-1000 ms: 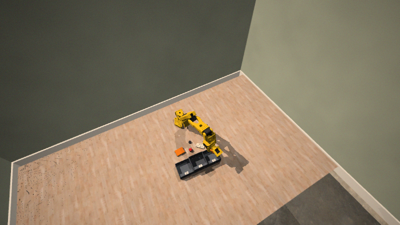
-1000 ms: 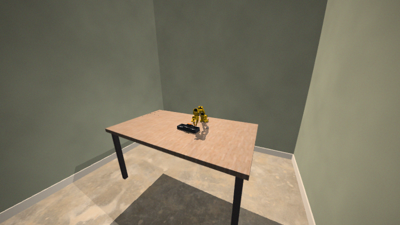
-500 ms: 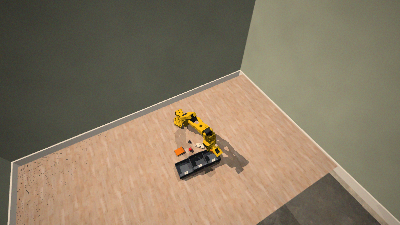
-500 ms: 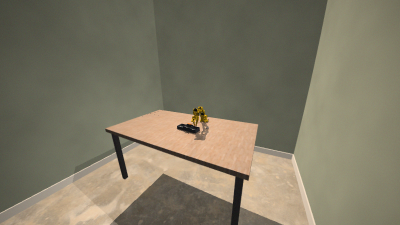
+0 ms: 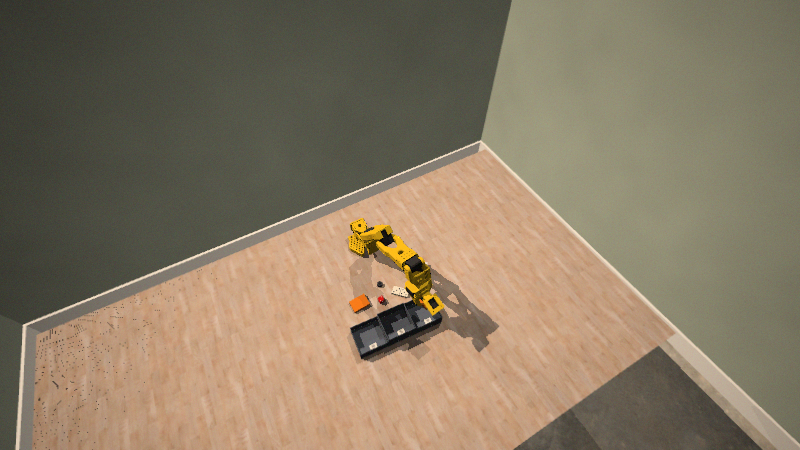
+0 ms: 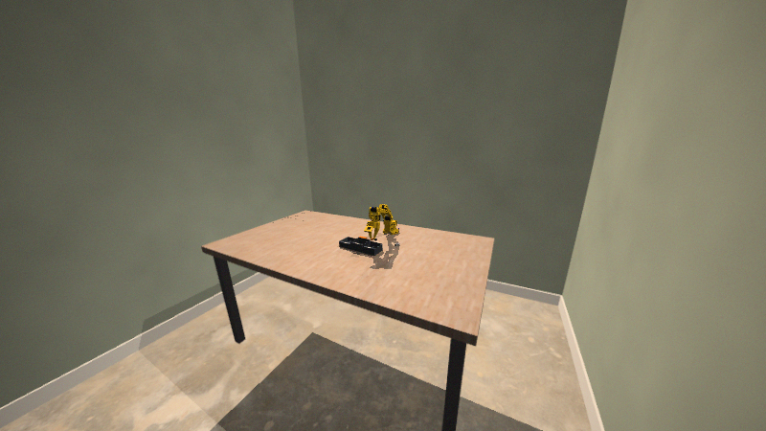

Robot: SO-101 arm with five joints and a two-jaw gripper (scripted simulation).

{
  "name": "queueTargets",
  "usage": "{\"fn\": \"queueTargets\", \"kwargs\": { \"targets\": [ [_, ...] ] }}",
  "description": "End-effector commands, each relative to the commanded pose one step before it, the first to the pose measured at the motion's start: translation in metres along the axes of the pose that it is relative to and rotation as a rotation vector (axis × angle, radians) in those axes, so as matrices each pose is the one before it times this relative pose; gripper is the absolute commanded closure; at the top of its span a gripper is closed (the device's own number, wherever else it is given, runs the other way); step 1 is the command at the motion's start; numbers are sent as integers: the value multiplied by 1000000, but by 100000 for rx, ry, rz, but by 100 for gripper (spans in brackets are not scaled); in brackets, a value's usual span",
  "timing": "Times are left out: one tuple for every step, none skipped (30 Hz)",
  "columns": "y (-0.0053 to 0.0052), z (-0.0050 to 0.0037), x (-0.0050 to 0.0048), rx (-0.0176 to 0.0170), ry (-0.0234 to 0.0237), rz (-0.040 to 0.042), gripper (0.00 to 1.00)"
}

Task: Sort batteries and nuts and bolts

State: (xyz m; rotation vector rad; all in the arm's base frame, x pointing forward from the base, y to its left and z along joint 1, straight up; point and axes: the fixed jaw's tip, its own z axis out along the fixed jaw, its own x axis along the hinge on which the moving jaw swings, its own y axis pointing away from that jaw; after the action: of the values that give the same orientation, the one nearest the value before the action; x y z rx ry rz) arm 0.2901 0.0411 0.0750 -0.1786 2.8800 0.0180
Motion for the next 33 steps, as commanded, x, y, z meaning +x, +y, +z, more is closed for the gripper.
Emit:
{"fn": "queueTargets", "kwargs": {
  "targets": [
    [-2910, -14214, -10026, 196, -7298, 2042, 100],
    [0, 0, 0, 0, 0, 0, 100],
    [0, 0, 0, 0, 0, 0, 100],
    [0, 0, 0, 0, 0, 0, 100],
    [0, 0, 0, 0, 0, 0, 100],
    [0, 0, 0, 0, 0, 0, 100],
    [0, 0, 0, 0, 0, 0, 100],
    [0, 1, 4, -1, 3, -1, 100],
    [0, 0, 0, 0, 0, 0, 100],
    [0, 0, 0, 0, 0, 0, 100],
    [0, 0, 0, 0, 0, 0, 100],
    [0, 0, 0, 0, 0, 0, 100],
    [0, 0, 0, 0, 0, 0, 100],
    [0, 0, 0, 0, 0, 0, 100],
    [0, 0, 0, 0, 0, 0, 100],
    [0, 0, 0, 0, 0, 0, 100],
    [0, 0, 0, 0, 0, 0, 100],
    [0, 0, 0, 0, 0, 0, 100],
    [0, 0, 0, 0, 0, 0, 100],
    [0, 0, 0, 0, 0, 0, 100],
    [0, 0, 0, 0, 0, 0, 100],
    [0, 0, 0, 0, 0, 0, 100],
    [0, 0, 0, 0, 0, 0, 100],
    [0, 0, 0, 0, 0, 0, 100],
    [0, 4, 11, 0, 7, -2, 100],
    [4, 50, 87, 1, 53, 0, 100],
    [-4, 110, 221, 1, 138, 3, 100],
    [-1, 209, 406, -1, 251, 0, 100],
    [1, 315, 620, 1, 380, -1, 100],
    [-3, 440, 852, 2, 525, -1, 100],
    [-2, 556, 1100, 0, 675, -1, 100],
    [-2, 697, 199, 1, 110, 0, 100],
    [2, 809, 46, 0, 0, 0, 100]
  ]
}}
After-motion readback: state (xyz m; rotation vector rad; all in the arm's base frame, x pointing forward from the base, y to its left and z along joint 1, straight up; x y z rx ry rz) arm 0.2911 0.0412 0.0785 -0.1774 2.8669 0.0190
